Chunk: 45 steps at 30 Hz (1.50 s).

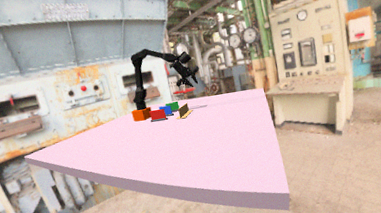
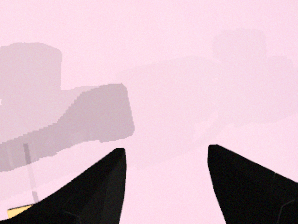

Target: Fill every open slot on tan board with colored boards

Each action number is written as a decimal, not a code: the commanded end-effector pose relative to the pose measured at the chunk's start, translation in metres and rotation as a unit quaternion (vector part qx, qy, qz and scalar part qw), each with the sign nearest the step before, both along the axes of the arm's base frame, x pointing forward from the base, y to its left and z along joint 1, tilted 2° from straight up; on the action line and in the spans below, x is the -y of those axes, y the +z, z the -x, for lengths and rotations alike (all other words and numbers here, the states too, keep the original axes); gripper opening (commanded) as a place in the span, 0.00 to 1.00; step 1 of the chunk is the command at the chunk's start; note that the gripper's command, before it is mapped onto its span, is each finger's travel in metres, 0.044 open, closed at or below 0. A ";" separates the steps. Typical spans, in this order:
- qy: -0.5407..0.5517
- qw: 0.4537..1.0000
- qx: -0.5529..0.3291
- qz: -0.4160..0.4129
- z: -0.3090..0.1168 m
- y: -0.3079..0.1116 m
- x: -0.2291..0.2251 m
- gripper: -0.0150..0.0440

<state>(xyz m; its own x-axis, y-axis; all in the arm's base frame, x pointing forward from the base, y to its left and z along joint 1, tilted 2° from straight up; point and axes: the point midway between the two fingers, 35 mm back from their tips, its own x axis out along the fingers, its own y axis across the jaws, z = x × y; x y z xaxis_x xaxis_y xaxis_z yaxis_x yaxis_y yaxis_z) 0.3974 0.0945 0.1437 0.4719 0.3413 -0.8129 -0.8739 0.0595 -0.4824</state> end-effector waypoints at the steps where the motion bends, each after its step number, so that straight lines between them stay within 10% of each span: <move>1: -0.081 0.996 -0.045 -0.004 0.017 -0.006 0.042 0.56; 12: -0.378 0.909 -0.174 -0.027 0.102 -0.009 0.156 0.56; 20: -0.630 0.725 -0.274 -0.047 0.214 -0.005 0.221 0.56; 45: -0.648 0.706 -0.282 -0.049 0.221 -0.087 0.219 0.56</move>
<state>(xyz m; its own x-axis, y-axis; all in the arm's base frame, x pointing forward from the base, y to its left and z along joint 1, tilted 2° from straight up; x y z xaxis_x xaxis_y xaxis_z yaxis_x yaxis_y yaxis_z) 0.1784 -0.1261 0.0638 0.0599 -0.0165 -0.9981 -0.1139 0.9932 -0.0233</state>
